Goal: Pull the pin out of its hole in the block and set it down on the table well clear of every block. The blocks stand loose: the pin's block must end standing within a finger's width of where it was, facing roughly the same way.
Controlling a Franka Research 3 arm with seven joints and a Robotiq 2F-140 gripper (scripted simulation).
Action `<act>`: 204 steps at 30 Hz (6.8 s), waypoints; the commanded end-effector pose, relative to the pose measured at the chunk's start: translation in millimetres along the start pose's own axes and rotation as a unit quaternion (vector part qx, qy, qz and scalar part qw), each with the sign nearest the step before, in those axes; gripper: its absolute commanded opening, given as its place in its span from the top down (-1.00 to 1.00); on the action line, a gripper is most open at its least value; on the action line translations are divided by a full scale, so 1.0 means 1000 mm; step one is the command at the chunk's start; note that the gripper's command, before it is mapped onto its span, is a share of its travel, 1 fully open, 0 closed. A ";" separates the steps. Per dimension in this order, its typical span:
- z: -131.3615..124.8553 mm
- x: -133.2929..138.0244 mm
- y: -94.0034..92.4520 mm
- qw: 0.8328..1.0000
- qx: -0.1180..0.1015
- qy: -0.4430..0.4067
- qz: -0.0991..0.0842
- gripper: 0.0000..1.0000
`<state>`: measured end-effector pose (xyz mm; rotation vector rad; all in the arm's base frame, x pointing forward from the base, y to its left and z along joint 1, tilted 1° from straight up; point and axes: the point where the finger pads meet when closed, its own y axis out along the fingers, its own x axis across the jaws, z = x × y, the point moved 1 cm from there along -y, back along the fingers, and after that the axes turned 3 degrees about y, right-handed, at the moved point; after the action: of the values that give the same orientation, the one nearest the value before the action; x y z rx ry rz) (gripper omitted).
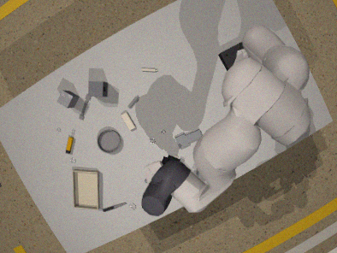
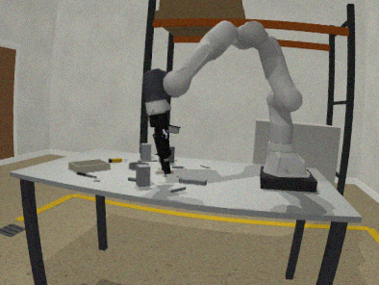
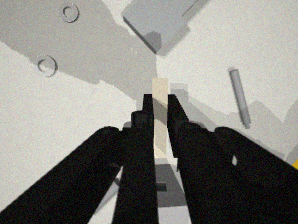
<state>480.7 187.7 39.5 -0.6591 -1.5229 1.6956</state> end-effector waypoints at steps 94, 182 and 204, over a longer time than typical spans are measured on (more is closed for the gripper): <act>0.013 -0.040 0.007 0.999 0.004 -0.048 0.021 0.80; 0.007 -0.045 0.038 0.999 0.002 -0.043 0.023 0.59; 0.007 -0.045 0.034 0.999 0.002 -0.043 0.023 0.42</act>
<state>494.2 147.7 0.1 -0.6276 -1.5760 1.7799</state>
